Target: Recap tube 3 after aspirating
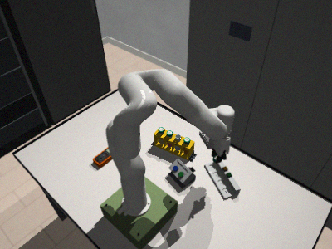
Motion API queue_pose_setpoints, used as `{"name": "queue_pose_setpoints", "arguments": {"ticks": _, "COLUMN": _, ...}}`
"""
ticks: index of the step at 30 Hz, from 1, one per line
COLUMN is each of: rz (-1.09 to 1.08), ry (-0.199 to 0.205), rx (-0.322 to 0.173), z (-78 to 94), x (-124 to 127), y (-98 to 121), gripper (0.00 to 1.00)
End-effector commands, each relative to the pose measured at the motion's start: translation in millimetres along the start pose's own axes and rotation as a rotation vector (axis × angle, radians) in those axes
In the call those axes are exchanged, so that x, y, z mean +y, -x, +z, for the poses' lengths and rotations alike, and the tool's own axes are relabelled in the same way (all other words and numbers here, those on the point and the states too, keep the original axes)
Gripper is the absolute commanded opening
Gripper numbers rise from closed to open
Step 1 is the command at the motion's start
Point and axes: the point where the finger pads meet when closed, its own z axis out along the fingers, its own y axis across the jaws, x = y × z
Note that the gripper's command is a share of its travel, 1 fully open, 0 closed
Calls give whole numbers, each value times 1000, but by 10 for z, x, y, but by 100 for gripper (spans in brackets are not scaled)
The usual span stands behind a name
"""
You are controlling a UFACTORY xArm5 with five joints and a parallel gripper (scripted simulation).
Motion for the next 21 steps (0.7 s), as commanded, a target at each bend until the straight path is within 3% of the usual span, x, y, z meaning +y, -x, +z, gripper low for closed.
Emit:
{"name": "queue_pose_setpoints", "arguments": {"ticks": 1, "rz": -2, "ry": -1, "rx": -2, "z": -6, "x": -315, "y": 162, "gripper": 0}}
{"name": "queue_pose_setpoints", "arguments": {"ticks": 4, "rz": -2, "ry": 0, "rx": -2, "z": -6, "x": -486, "y": 236, "gripper": 0}}
{"name": "queue_pose_setpoints", "arguments": {"ticks": 11, "rz": -2, "ry": 0, "rx": -2, "z": -6, "x": -486, "y": 236, "gripper": 0}}
{"name": "queue_pose_setpoints", "arguments": {"ticks": 21, "rz": -2, "ry": 0, "rx": -2, "z": 495, "x": -486, "y": 236, "gripper": 0}}
